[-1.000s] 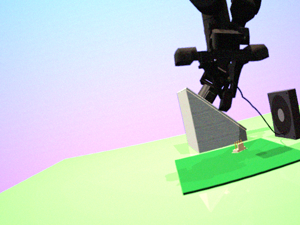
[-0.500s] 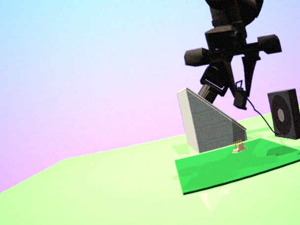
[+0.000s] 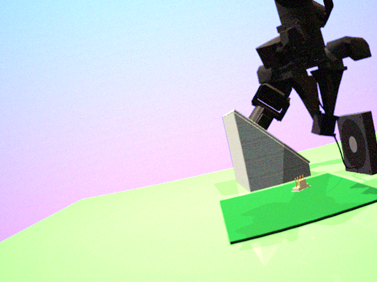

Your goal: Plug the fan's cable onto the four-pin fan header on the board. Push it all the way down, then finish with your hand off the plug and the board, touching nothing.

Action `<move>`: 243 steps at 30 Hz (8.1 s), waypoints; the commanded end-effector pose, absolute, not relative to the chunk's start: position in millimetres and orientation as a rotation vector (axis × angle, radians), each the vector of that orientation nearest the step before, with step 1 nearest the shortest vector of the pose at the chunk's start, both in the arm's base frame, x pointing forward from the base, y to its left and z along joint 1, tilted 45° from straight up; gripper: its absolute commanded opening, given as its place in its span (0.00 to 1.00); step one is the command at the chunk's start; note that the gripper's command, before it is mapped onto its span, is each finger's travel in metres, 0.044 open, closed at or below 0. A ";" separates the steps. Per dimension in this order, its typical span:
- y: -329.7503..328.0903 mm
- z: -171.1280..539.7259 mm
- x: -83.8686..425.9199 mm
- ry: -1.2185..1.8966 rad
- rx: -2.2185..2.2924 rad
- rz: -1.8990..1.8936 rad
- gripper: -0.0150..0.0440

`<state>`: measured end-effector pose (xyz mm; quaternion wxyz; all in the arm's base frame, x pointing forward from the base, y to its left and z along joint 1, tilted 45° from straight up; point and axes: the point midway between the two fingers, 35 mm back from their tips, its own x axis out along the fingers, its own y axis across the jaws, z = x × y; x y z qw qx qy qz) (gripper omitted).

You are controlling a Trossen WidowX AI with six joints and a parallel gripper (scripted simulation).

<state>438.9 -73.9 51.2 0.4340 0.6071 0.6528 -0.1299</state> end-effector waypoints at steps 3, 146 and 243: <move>-69.2 57.6 450.5 1.633 1.679 -0.479 0.25; -24.0 65.3 450.8 0.617 0.868 -1.295 0.25; 42.6 7.9 461.9 0.619 0.873 -1.293 0.25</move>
